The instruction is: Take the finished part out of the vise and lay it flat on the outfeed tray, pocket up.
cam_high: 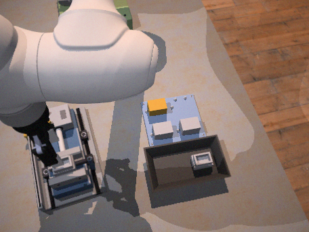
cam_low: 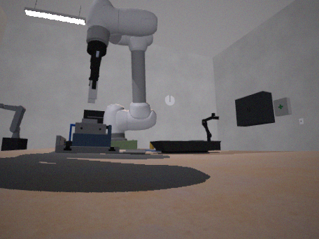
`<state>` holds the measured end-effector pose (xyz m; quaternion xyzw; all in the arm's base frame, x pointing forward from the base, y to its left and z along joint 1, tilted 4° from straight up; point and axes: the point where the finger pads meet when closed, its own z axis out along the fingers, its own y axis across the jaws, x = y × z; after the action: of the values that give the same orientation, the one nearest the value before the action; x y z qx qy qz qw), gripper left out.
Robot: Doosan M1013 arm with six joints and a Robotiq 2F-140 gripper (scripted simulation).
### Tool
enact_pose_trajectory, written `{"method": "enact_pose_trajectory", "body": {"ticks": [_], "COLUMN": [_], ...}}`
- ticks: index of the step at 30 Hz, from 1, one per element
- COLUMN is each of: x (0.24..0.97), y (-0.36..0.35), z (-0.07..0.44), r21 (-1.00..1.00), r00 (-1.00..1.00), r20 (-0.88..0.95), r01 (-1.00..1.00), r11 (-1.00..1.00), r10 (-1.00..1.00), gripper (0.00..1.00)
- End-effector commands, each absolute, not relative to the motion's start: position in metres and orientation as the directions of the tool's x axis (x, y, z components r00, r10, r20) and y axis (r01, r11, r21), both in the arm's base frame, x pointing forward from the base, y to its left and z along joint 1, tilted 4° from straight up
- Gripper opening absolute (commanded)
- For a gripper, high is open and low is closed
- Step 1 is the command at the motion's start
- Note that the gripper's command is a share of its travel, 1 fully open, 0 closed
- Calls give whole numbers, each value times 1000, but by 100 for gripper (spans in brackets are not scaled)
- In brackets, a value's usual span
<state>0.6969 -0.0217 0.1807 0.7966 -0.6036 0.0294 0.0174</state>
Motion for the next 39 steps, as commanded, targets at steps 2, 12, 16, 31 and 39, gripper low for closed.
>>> {"method": "enact_pose_trajectory", "body": {"ticks": [2, 12, 16, 31, 39], "x": [697, 697, 697, 697, 698], "y": [-22, -22, -22, -22, -23], "z": [181, 181, 181, 177, 167], "r21": [-8, -8, -8, -10, -11], "r00": [270, 270, 270, 272, 273], "r20": [68, 68, 68, 71, 73], "r01": [-963, -963, -963, -962, -961], "r11": [-271, -271, -271, -273, -275], "r10": [-961, -961, -961, -960, -959], "gripper": [40, 40, 40, 40, 40]}}
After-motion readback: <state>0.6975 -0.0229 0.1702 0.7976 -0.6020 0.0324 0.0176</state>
